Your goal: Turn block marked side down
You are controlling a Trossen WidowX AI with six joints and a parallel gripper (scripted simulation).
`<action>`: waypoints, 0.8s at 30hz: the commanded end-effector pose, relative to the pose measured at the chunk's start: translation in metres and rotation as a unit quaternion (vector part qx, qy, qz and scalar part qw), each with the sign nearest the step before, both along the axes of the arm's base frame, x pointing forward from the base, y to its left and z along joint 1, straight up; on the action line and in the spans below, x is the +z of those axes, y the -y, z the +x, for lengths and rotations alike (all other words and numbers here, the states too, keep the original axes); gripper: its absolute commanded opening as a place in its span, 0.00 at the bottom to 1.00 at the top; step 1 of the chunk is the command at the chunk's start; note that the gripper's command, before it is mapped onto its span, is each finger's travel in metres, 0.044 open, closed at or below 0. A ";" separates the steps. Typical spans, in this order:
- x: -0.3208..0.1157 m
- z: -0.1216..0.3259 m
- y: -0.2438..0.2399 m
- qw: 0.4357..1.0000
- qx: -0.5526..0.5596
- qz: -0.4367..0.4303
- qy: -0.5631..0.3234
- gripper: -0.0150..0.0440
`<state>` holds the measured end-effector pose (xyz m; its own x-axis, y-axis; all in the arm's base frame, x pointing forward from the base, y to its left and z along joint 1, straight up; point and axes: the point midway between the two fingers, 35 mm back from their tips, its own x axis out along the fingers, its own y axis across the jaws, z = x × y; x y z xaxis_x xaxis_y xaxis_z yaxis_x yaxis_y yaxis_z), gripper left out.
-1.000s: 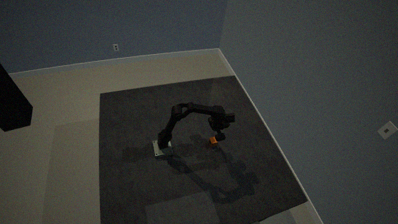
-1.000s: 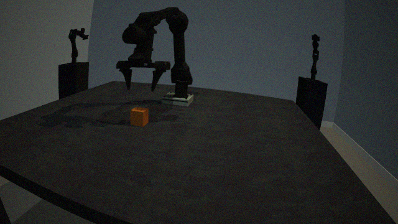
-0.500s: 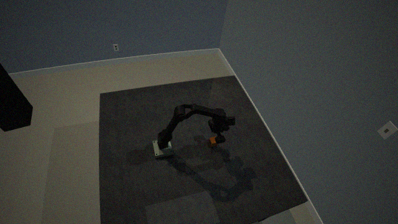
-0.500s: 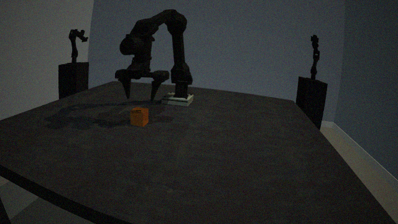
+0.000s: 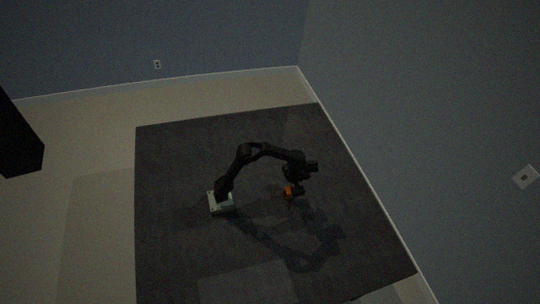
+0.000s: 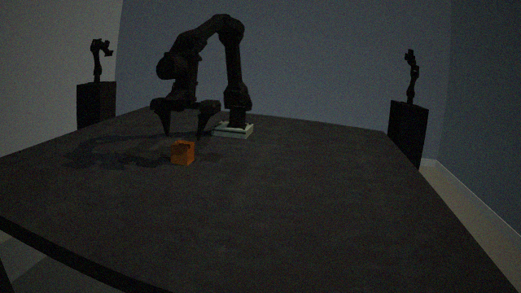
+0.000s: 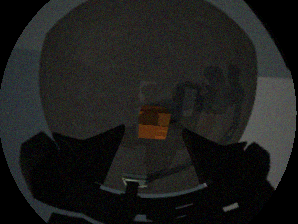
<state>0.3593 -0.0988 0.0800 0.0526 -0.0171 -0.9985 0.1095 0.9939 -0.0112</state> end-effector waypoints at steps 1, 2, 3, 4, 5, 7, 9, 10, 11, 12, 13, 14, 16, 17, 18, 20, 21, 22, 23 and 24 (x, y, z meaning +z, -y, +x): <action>-0.012 -0.003 0.000 1.000 -0.002 0.001 -0.010 1.00; -0.014 -0.003 0.000 1.000 -0.002 0.001 -0.010 1.00; -0.016 -0.003 0.000 1.000 -0.002 0.001 -0.010 1.00; -0.017 -0.003 0.000 1.000 -0.002 0.001 -0.010 1.00; -0.019 -0.002 0.000 1.000 -0.002 0.001 -0.010 1.00; -0.022 -0.002 0.000 1.000 -0.002 0.001 -0.010 1.00; -0.025 -0.002 0.000 1.000 -0.002 0.001 -0.010 1.00; -0.027 -0.002 0.000 1.000 -0.002 0.001 -0.010 1.00; -0.028 -0.002 0.000 1.000 -0.002 0.001 -0.010 1.00; -0.030 -0.002 0.000 1.000 -0.002 0.001 -0.010 1.00; -0.032 -0.002 0.000 1.000 -0.002 0.001 -0.010 1.00; -0.033 -0.002 0.000 1.000 -0.002 0.001 -0.010 1.00; -0.035 -0.003 0.000 1.000 -0.002 0.001 -0.010 1.00; -0.036 -0.003 0.000 1.000 -0.002 0.001 -0.010 1.00; -0.036 -0.003 0.000 1.000 -0.002 0.001 -0.010 1.00; -0.036 -0.003 0.000 1.000 -0.002 0.001 -0.010 1.00; -0.036 -0.003 0.000 1.000 -0.002 0.001 -0.010 0.96; -0.036 -0.003 0.000 1.000 -0.002 0.001 -0.010 0.91; -0.036 -0.003 0.000 1.000 -0.002 0.001 -0.010 0.87; -0.036 -0.003 0.000 1.000 -0.002 0.001 -0.010 0.82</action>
